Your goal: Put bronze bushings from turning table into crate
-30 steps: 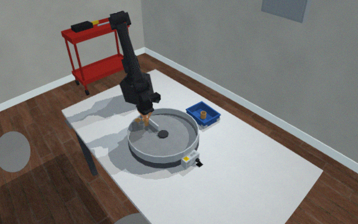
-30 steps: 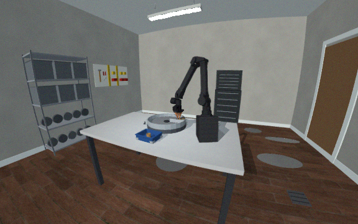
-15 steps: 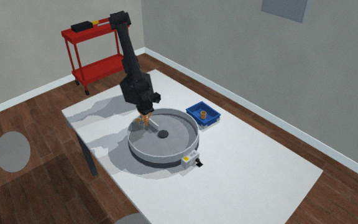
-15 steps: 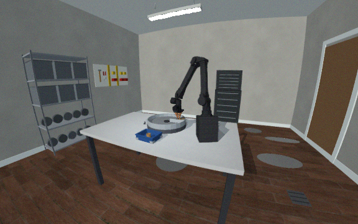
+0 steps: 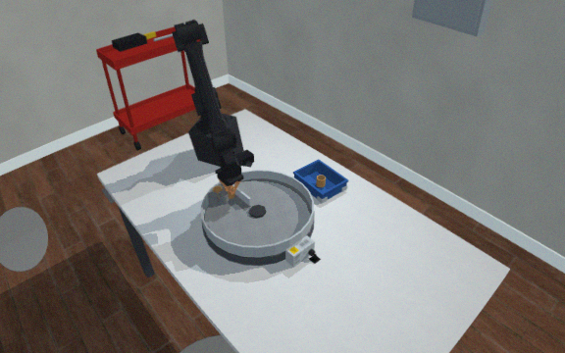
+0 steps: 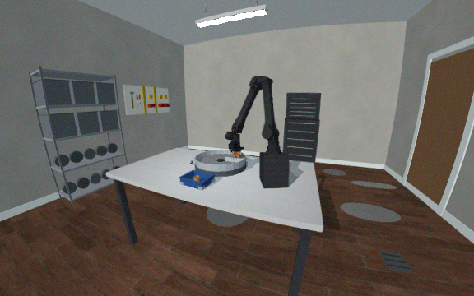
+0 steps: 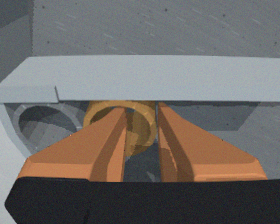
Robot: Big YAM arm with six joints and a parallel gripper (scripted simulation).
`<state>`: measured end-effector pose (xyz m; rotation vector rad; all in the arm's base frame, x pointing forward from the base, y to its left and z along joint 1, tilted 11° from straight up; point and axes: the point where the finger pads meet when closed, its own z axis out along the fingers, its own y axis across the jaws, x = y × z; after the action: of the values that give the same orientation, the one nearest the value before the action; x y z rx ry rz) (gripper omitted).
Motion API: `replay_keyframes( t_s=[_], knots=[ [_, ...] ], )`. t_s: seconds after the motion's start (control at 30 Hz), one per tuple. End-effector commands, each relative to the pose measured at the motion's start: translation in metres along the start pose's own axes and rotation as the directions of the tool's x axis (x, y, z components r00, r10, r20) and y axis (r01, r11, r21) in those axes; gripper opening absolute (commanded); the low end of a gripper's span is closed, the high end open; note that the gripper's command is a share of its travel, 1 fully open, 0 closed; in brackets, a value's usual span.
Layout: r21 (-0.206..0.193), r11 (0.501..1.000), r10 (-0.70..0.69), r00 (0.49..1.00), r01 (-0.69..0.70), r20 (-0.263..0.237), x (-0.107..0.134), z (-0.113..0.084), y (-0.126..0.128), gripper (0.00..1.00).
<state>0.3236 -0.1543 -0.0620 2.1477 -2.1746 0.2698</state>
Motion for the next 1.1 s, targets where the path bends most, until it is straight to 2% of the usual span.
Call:
replay_keyframes(
  t_s=[0.0,0.13,0.17,1.07],
  knots=[
    [0.024,1.000,-0.001,1.000,0.002,-0.006,0.0062,-0.0009,-0.0063,0.19],
    [0.038,0.999,-0.001,1.000,0.001,-0.011,0.0079,-0.0047,-0.0103,0.19],
    [0.018,1.000,-0.003,1.000,0.003,-0.004,0.0061,-0.0039,-0.0059,0.19],
    [0.020,1.000,-0.003,1.000,0.003,-0.004,0.0064,-0.0038,-0.0064,0.19]
  ],
)
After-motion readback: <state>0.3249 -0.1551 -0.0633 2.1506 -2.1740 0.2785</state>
